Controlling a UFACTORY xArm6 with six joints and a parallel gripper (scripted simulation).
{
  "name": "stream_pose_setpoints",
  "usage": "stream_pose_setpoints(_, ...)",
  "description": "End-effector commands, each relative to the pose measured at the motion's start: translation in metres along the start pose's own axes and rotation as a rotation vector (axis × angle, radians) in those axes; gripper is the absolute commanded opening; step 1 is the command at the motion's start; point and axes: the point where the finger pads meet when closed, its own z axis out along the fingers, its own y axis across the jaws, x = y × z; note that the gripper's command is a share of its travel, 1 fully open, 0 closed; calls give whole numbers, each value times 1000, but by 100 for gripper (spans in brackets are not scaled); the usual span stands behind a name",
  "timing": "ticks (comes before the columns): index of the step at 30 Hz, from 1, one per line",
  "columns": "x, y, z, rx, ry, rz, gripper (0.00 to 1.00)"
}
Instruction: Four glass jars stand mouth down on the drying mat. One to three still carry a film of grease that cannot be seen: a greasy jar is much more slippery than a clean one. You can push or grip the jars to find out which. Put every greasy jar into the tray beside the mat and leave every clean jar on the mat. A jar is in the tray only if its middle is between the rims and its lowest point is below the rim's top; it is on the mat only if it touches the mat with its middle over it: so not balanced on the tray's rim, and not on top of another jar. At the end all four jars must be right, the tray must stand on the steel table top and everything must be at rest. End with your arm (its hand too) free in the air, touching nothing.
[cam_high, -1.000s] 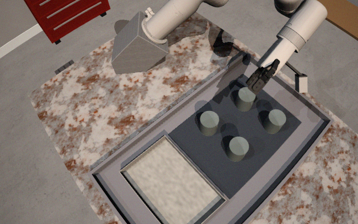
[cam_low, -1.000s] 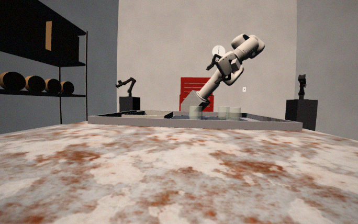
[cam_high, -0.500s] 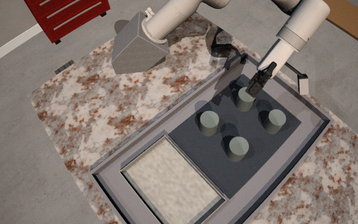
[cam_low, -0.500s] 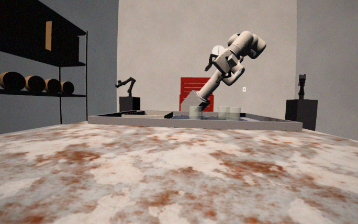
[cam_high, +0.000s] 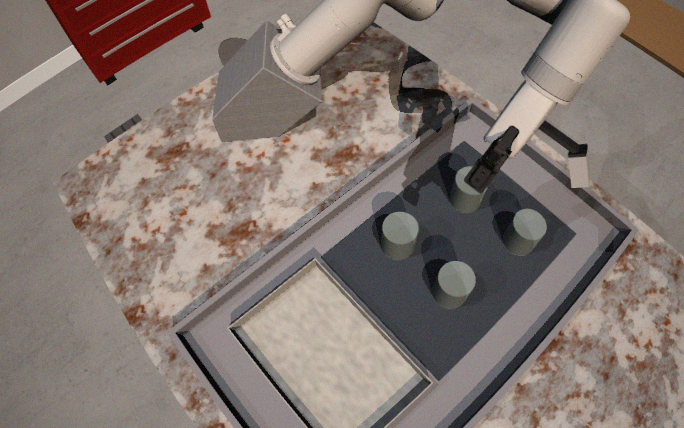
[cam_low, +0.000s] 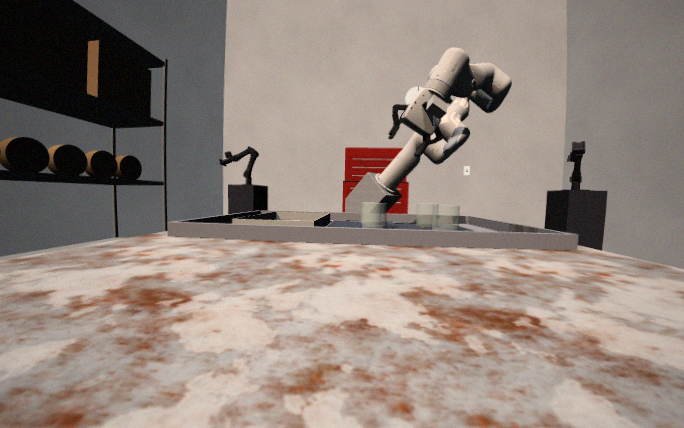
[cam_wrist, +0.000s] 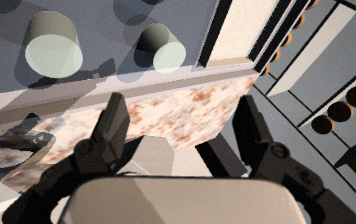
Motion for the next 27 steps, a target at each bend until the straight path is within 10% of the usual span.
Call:
stream_pose_setpoints(1,0,1,0,41,7,9,100)
stream_pose_setpoints(3,0,1,0,41,7,9,100)
stream_pose_setpoints(4,2,3,1,160,34,60,100)
stream_pose_setpoints(11,2,3,1,160,34,60,100)
stream_pose_setpoints(12,4,4,2,265,59,105,100)
stream_pose_setpoints(21,4,4,2,265,59,105,100)
stream_pose_setpoints(22,5,6,4,389,84,153,100)
stream_pose_setpoints(27,5,6,4,389,84,153,100)
